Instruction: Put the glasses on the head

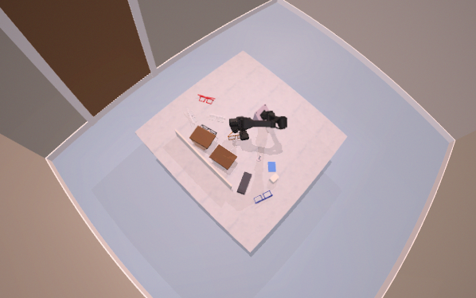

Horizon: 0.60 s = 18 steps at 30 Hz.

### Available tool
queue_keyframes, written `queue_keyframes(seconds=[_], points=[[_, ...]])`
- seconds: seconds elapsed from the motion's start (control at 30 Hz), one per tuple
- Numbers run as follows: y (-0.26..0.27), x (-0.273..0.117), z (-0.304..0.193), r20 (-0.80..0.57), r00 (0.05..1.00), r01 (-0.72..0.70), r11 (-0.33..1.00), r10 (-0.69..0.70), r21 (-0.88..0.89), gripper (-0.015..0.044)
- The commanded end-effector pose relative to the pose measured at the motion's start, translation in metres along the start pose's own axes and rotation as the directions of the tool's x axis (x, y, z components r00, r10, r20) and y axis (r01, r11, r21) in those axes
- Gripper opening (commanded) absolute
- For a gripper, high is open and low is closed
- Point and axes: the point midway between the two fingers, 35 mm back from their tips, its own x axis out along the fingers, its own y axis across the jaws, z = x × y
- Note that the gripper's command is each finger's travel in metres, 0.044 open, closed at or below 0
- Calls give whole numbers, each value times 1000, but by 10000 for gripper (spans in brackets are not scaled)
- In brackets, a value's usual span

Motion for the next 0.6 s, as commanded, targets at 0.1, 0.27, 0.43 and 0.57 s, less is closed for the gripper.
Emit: queue_keyframes(seconds=[0.1,0.27,0.43,0.57], points=[[1,13,1,-3,1000,-3,1000,3,7,120],[2,21,1,-3,1000,-3,1000,3,7,120],[3,30,1,-3,1000,-4,1000,4,7,120],[4,36,1,-3,1000,-4,1000,4,7,120]])
